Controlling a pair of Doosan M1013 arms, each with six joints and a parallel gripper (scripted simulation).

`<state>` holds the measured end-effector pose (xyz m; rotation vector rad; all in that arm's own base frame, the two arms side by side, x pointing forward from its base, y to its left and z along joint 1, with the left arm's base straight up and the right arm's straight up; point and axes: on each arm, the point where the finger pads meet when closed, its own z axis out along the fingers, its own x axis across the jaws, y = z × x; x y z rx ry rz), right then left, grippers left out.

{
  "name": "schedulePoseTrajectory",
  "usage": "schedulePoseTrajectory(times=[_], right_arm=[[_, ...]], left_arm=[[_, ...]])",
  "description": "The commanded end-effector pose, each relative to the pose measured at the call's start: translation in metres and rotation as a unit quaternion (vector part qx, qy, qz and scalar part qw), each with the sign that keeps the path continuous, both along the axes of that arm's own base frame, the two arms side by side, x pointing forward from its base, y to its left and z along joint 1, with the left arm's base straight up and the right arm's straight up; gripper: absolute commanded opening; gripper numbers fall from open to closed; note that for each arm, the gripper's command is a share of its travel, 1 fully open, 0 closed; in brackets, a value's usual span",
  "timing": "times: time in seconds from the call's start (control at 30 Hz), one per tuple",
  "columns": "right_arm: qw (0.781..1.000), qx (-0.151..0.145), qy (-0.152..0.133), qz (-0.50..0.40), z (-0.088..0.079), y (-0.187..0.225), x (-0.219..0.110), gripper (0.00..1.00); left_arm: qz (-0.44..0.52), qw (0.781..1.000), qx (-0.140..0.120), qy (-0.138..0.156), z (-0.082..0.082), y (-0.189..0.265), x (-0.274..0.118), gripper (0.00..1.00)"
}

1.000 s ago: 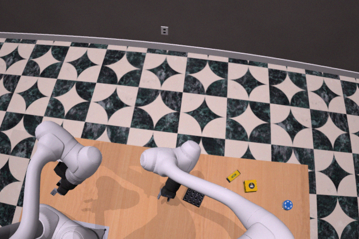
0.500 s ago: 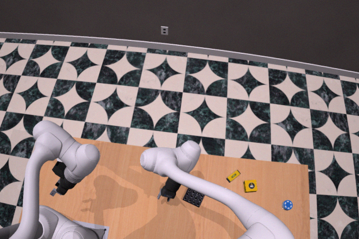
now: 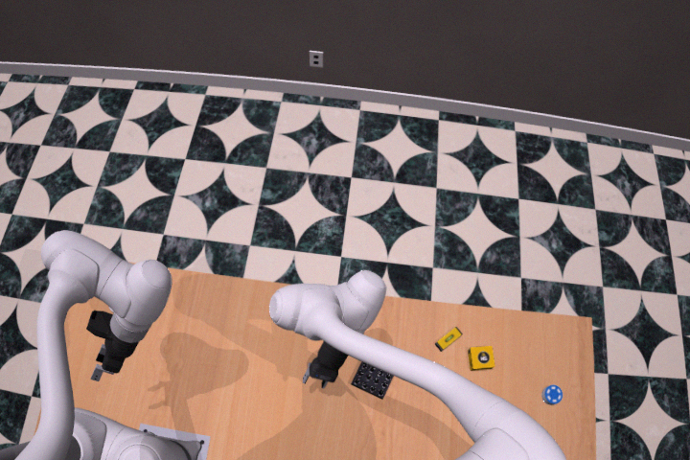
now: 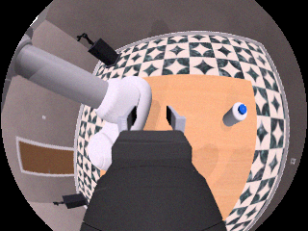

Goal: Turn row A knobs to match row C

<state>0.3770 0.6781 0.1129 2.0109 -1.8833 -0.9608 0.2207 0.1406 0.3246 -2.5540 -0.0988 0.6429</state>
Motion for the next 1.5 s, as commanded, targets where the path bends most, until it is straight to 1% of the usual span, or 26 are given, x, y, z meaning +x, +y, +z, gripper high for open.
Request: schedulePoseTrajectory(times=[0.0, 0.13, 0.23, 0.37, 0.47, 0.53, 0.67, 0.83, 0.93, 1.03, 1.1, 1.27, 1.47], right_arm=[[1.000, 0.001, 0.000, 0.000, 0.001, 0.000, 0.000, 1.00], [1.000, 0.001, 0.000, 0.000, 0.001, 0.000, 0.000, 1.00], [1.000, 0.001, 0.000, 0.000, 0.001, 0.000, 0.000, 1.00], [1.000, 0.001, 0.000, 0.000, 0.001, 0.000, 0.000, 1.00], [1.000, 0.001, 0.000, 0.000, 0.001, 0.000, 0.000, 1.00], [1.000, 0.001, 0.000, 0.000, 0.001, 0.000, 0.000, 1.00], [1.000, 0.001, 0.000, 0.000, 0.001, 0.000, 0.000, 1.00], [1.000, 0.001, 0.000, 0.000, 0.001, 0.000, 0.000, 1.00], [1.000, 0.001, 0.000, 0.000, 0.001, 0.000, 0.000, 1.00], [1.000, 0.001, 0.000, 0.000, 0.001, 0.000, 0.000, 1.00], [1.000, 0.001, 0.000, 0.000, 0.001, 0.000, 0.000, 1.00], [1.000, 0.001, 0.000, 0.000, 0.001, 0.000, 0.000, 1.00], [1.000, 0.001, 0.000, 0.000, 0.001, 0.000, 0.000, 1.00]], left_arm=[[0.029, 1.000, 0.003, -0.004, -0.002, 0.005, -0.002, 1.00], [0.097, 0.995, 0.010, -0.011, -0.009, 0.017, -0.008, 1.00], [0.154, 0.988, 0.017, -0.016, -0.014, 0.027, -0.014, 1.00], [0.237, 0.971, 0.028, -0.023, -0.023, 0.041, -0.023, 1.00], [0.303, 0.952, 0.039, -0.026, -0.030, 0.053, -0.031, 1.00], [0.303, 0.952, 0.039, -0.026, -0.030, 0.053, -0.031, 1.00], [0.393, 0.917, 0.054, -0.029, -0.040, 0.068, -0.043, 1.00], [0.507, 0.858, 0.076, -0.028, -0.053, 0.088, -0.062, 1.00], [0.572, 0.815, 0.090, -0.025, -0.062, 0.099, -0.074, 1.00], [0.634, 0.766, 0.105, -0.020, -0.071, 0.110, -0.087, 1.00], [0.634, 0.766, 0.105, -0.020, -0.071, 0.110, -0.087, 1.00], [0.727, 0.675, 0.128, -0.007, -0.086, 0.127, -0.110, 1.00], [0.817, 0.556, 0.155, 0.015, -0.104, 0.145, -0.139, 1.00]])
